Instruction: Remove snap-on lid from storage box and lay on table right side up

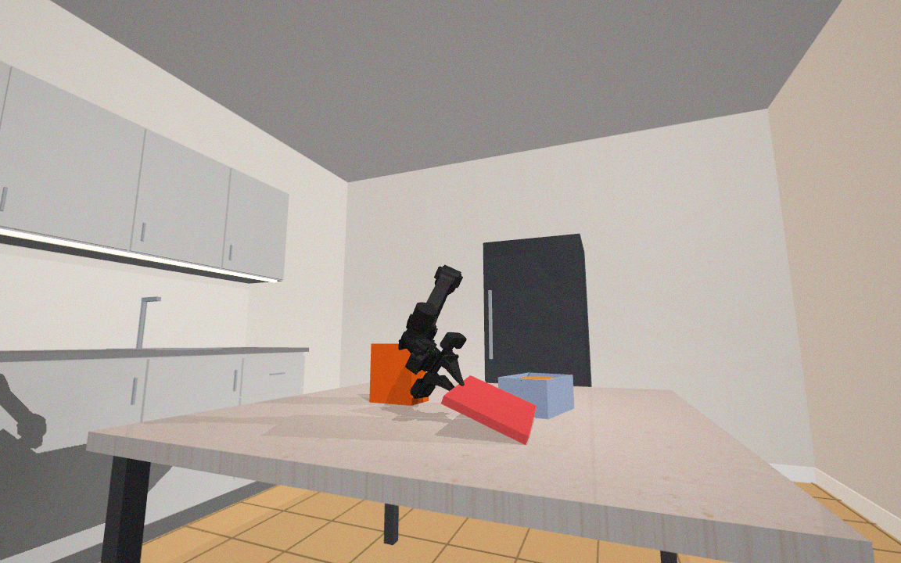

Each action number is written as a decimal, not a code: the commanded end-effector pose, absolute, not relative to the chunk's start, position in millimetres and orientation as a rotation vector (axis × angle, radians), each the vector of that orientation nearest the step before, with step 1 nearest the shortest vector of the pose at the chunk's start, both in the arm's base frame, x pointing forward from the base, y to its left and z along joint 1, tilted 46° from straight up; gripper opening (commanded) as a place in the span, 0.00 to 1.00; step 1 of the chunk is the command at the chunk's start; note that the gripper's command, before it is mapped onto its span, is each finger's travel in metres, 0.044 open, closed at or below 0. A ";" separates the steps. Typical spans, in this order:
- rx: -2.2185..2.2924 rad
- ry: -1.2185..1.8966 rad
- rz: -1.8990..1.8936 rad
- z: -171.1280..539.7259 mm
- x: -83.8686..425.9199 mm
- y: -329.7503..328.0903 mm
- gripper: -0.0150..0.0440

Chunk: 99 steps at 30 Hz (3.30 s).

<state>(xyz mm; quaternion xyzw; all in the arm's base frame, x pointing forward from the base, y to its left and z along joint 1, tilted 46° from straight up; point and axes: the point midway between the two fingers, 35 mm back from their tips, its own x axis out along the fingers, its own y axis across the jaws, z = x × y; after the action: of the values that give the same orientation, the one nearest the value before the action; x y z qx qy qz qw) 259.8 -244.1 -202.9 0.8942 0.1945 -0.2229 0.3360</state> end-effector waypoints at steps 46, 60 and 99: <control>2.354 0.540 -0.601 -215.7 235.3 -219.5 1.00; 2.353 0.541 -0.604 -213.2 207.6 -211.7 1.00; 2.350 0.543 -0.611 -172.8 169.7 -242.9 1.00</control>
<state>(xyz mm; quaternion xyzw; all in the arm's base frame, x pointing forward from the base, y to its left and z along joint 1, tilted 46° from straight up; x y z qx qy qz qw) 172.4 -233.0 -180.4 0.8978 0.2087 -0.2309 0.3116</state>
